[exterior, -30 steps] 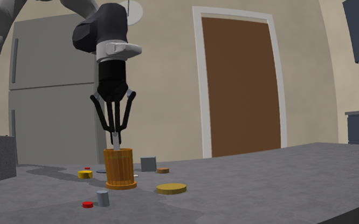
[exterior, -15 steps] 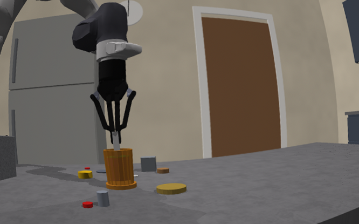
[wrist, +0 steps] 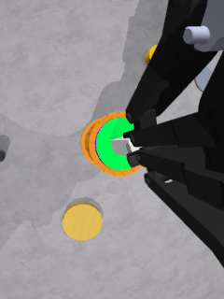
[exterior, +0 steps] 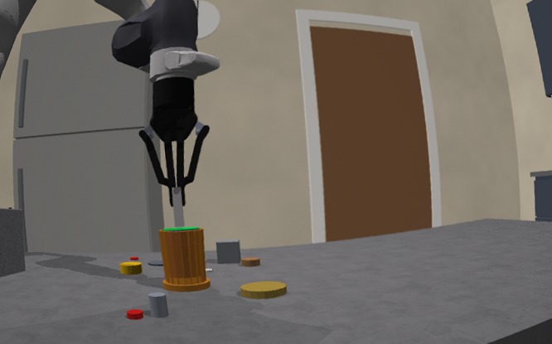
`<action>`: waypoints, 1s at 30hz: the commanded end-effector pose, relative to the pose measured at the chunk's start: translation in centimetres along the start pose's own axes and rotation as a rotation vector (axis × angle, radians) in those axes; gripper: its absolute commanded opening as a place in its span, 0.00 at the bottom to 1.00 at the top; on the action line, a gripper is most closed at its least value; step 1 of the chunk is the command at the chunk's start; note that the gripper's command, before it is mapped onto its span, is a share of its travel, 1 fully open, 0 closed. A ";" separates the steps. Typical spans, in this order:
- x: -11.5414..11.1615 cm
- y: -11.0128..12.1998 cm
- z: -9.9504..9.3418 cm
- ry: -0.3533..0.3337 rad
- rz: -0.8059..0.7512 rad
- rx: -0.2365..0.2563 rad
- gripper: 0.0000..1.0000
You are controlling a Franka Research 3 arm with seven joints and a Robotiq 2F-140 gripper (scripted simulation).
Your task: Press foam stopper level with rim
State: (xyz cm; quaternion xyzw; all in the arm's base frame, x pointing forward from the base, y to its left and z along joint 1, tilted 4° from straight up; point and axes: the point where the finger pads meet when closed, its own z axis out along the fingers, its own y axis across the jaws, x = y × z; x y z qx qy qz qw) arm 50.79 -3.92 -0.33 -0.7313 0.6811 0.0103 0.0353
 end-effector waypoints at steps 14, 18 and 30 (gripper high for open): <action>0.0 -0.2 -3.8 -0.002 0.021 -0.017 0.00; 0.0 -0.2 -4.1 -0.002 0.021 -0.017 0.00; 0.0 -0.3 -4.4 -0.002 0.021 -0.017 0.00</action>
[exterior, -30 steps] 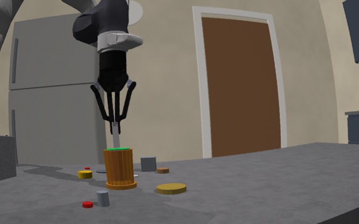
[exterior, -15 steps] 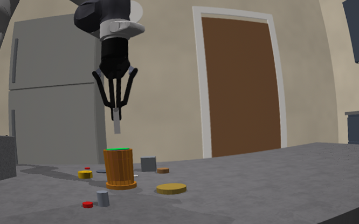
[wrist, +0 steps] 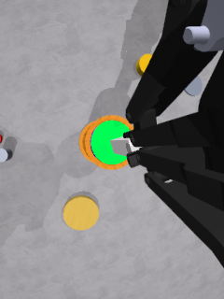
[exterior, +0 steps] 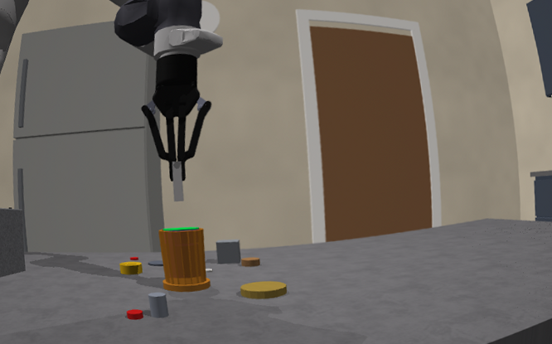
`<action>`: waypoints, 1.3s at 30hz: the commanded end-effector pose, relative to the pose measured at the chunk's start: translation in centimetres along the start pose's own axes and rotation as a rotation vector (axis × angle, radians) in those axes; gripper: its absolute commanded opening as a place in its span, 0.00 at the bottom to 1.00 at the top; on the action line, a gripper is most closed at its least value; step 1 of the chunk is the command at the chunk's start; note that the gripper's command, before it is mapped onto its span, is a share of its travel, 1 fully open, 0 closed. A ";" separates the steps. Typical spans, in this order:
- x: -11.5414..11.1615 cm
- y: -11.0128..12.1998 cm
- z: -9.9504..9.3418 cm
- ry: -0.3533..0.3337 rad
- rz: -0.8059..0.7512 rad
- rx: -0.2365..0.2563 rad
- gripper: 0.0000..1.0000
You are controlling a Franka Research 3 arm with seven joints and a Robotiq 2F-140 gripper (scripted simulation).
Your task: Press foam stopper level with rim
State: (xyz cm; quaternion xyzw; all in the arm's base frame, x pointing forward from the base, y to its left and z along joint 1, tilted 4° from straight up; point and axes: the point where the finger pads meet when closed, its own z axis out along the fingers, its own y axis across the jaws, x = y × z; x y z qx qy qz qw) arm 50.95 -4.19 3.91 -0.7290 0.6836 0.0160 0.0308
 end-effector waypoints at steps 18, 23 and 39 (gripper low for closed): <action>0.0 0.0 0.7 0.000 0.014 -0.003 0.00; 0.0 0.0 1.4 0.000 0.014 -0.003 0.00; 0.0 0.0 3.8 0.000 0.014 -0.003 0.00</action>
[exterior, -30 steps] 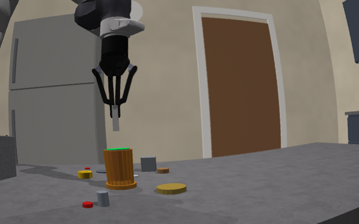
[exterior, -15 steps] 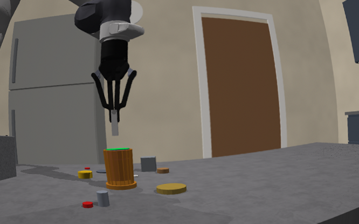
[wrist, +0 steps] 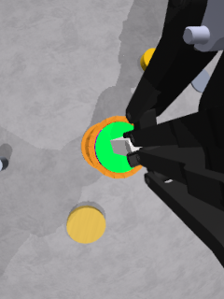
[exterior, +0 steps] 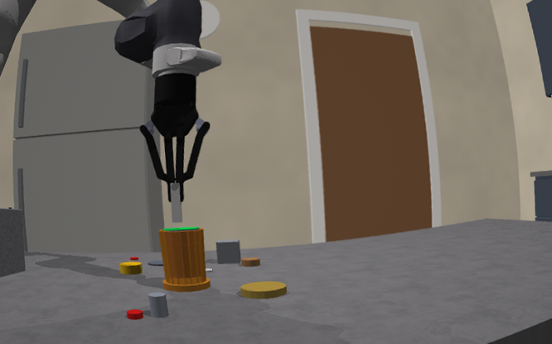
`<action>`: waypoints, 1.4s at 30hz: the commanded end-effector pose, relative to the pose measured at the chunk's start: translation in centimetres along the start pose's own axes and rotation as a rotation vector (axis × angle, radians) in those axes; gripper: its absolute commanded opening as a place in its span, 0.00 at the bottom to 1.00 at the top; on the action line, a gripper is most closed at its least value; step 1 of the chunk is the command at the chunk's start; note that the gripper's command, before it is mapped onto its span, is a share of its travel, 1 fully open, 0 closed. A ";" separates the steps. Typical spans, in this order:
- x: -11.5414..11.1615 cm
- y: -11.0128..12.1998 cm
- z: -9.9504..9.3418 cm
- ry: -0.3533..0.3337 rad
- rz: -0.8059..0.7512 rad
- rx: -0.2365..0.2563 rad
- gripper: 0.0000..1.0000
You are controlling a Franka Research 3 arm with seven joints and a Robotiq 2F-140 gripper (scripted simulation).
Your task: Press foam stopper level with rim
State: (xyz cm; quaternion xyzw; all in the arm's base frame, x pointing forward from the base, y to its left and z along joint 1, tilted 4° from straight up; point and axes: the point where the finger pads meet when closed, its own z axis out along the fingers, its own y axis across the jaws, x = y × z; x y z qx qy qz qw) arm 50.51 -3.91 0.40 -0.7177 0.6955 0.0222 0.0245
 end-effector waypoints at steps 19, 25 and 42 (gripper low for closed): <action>0.1 -0.5 0.8 0.000 -0.020 0.014 0.00; 0.1 -0.5 0.9 0.000 -0.020 0.014 0.00; 0.0 -0.3 1.3 0.000 -0.020 0.014 0.00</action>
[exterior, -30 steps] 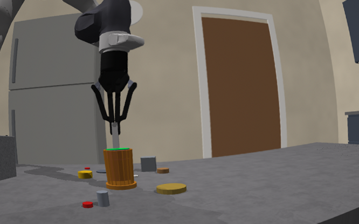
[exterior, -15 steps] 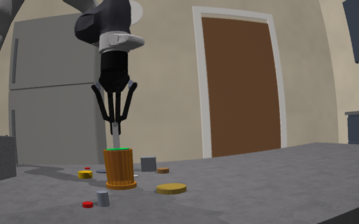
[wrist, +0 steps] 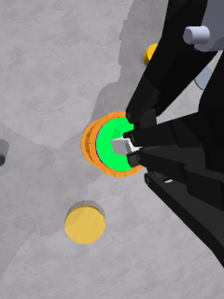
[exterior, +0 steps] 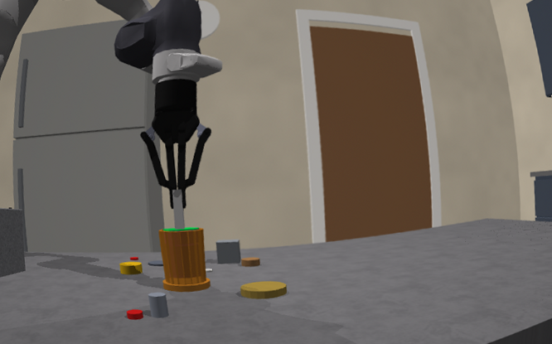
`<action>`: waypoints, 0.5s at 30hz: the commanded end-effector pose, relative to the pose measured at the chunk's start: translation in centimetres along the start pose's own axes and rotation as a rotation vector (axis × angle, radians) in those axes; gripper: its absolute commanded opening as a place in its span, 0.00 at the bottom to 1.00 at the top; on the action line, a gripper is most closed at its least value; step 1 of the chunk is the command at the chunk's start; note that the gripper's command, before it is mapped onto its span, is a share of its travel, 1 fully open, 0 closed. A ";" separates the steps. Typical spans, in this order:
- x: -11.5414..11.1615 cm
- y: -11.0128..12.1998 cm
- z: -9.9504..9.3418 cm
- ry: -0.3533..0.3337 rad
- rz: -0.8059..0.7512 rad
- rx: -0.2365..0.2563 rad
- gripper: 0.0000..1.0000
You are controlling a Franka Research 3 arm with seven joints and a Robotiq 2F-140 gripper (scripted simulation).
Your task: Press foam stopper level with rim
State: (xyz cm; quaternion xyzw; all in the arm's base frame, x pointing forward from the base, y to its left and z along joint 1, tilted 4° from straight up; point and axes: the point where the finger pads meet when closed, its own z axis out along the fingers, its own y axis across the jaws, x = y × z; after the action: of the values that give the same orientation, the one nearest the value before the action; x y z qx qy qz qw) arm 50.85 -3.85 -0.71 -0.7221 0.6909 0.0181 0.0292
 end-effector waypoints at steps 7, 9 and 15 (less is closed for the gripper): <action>0.0 0.1 0.4 0.001 -0.007 0.002 0.00; 0.0 0.1 0.5 0.001 -0.007 0.002 0.00; 0.0 0.3 0.8 0.001 -0.007 0.002 0.00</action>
State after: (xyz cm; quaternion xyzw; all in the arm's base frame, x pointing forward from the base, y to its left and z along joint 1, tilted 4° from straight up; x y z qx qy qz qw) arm 50.84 -3.84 -1.13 -0.7215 0.6915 0.0166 0.0306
